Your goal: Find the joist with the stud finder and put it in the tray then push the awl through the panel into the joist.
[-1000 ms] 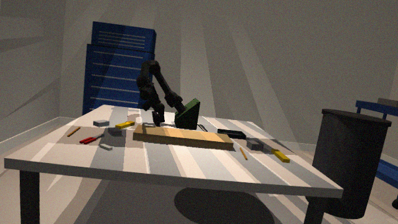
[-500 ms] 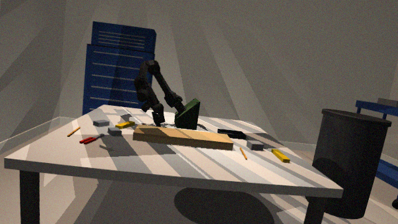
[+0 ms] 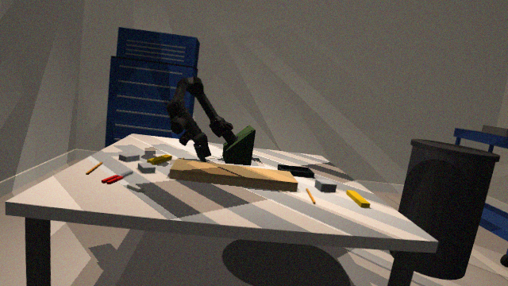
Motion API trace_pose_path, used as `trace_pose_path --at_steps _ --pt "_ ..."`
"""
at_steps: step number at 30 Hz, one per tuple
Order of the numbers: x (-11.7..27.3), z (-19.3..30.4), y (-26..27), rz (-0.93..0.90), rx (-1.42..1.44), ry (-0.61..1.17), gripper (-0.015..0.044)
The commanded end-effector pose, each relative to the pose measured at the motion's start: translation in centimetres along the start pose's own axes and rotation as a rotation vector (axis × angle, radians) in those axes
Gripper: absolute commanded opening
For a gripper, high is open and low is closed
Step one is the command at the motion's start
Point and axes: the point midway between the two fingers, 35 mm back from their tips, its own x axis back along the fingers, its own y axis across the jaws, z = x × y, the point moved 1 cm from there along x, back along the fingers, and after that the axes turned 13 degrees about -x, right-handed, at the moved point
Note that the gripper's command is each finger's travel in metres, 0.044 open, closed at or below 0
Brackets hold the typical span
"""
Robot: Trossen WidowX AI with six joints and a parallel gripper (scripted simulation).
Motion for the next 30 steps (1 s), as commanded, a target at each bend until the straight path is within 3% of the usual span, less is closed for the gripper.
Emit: trace_pose_path --at_steps 1,30 --pt "0.20 0.06 0.15 -0.004 0.006 0.023 0.0000" --pt "0.11 -0.67 0.29 0.045 0.010 0.223 0.0000"
